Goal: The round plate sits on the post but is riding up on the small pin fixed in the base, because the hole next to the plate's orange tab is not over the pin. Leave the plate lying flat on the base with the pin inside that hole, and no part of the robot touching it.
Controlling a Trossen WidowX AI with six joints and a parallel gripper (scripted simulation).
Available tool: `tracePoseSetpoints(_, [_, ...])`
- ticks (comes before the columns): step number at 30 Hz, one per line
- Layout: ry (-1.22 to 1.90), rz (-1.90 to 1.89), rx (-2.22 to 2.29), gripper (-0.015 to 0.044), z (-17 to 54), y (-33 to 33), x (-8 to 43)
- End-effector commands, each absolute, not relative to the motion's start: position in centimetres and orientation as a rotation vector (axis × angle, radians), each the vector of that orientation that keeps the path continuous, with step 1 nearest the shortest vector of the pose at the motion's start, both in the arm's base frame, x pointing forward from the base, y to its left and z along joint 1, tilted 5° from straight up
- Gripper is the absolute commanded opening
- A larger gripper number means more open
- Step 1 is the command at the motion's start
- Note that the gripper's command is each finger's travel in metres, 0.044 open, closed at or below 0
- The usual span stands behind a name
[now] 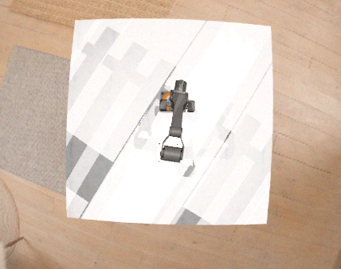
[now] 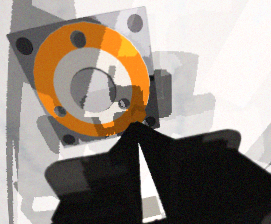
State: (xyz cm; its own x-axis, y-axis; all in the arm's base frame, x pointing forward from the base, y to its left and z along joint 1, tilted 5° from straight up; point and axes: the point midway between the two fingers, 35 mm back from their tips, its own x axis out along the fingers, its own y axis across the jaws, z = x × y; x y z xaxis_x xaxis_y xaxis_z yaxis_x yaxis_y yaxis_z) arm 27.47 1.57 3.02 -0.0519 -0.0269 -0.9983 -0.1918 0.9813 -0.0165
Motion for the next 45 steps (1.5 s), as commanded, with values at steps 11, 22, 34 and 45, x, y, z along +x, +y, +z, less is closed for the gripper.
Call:
tracePoseSetpoints(11, [1.613,0.134,-0.176,0.0,3.3,0.6,29.3])
tracePoseSetpoints(22, [1.612,0.134,-0.177,0.0,3.3,0.4,30.1])
tracePoseSetpoints(34, [1.611,0.134,-0.177,0.0,3.2,0.4,30.7])
tracePoseSetpoints(45, [1.611,0.134,-0.177,0.0,7.0,0.6,30.8])
